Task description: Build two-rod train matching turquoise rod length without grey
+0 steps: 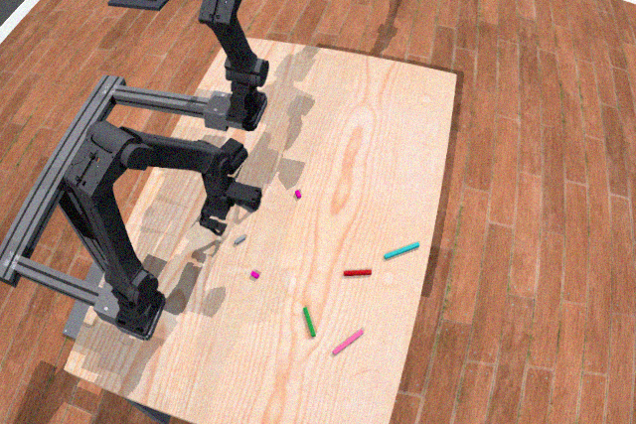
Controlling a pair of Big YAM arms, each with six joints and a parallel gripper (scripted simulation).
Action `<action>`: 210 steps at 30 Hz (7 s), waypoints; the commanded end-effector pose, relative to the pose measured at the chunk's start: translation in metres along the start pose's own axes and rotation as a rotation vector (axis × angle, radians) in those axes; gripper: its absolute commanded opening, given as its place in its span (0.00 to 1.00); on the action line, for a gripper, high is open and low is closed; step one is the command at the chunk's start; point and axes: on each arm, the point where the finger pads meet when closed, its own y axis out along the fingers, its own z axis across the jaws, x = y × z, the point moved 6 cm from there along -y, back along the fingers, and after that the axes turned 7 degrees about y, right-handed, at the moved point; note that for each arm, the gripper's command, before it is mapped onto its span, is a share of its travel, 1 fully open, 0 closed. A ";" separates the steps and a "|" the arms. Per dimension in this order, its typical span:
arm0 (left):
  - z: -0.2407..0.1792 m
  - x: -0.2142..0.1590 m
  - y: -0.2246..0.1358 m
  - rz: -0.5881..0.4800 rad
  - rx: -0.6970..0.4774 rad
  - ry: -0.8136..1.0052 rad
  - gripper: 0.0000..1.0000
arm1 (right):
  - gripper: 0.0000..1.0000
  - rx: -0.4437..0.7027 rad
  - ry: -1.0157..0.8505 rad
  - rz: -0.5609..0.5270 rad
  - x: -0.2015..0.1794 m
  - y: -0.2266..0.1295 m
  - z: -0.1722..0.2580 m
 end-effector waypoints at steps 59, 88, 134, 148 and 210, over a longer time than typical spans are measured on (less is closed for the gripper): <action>0.004 0.012 -0.005 -0.040 0.014 -0.015 1.00 | 1.00 0.040 0.007 -0.013 0.062 -0.008 -0.032; 0.004 0.012 -0.005 -0.040 0.014 -0.015 1.00 | 1.00 0.038 -0.008 -0.019 0.094 -0.007 -0.056; 0.004 0.012 -0.005 -0.040 0.014 -0.015 1.00 | 1.00 0.038 -0.008 -0.019 0.094 -0.007 -0.056; 0.004 0.012 -0.005 -0.040 0.014 -0.015 1.00 | 1.00 0.038 -0.008 -0.019 0.094 -0.007 -0.056; 0.004 0.012 -0.005 -0.040 0.014 -0.015 1.00 | 1.00 0.052 -0.778 -0.049 0.117 -0.024 0.155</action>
